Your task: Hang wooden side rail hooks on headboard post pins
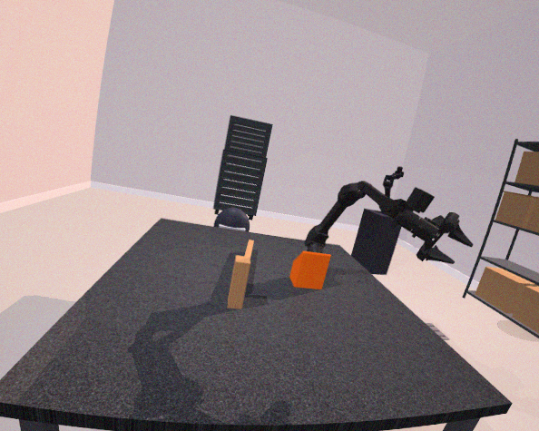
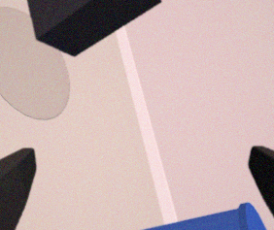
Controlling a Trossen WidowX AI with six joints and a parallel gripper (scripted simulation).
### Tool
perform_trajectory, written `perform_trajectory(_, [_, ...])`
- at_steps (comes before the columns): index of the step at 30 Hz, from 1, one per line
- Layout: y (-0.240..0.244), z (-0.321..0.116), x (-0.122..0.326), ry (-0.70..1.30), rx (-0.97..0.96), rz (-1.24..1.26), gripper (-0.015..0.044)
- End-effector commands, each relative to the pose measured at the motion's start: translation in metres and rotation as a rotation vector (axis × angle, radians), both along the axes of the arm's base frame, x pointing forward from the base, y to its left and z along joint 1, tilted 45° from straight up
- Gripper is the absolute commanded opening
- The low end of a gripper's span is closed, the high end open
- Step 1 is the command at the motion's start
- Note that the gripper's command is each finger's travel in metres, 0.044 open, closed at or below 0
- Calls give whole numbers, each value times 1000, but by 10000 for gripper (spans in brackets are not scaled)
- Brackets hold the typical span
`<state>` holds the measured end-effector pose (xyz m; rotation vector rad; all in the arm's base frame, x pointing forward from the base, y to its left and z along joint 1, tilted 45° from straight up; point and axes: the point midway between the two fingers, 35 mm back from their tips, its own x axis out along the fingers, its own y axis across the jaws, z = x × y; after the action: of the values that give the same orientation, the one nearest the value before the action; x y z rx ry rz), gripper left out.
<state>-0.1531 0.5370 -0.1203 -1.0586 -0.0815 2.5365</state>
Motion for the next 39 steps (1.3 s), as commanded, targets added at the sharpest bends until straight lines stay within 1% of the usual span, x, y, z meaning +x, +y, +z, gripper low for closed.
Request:
perform_trajectory(1, [-8, -9, 72, 49, -297, -482, 440])
perform_trajectory(12, [-34, -14, 169, 185, -593, -1174, 440])
perform_trajectory(22, [-77, -14, 252, 385, -755, -1835, 440])
perform_trajectory(31, [-129, -8, 315, 655, -777, -2431, 440])
perform_trajectory(35, [-155, -4, 339, 803, -737, -2681, 440])
perform_trajectory(39, [-181, 1, 361, 972, -654, -2912, 440])
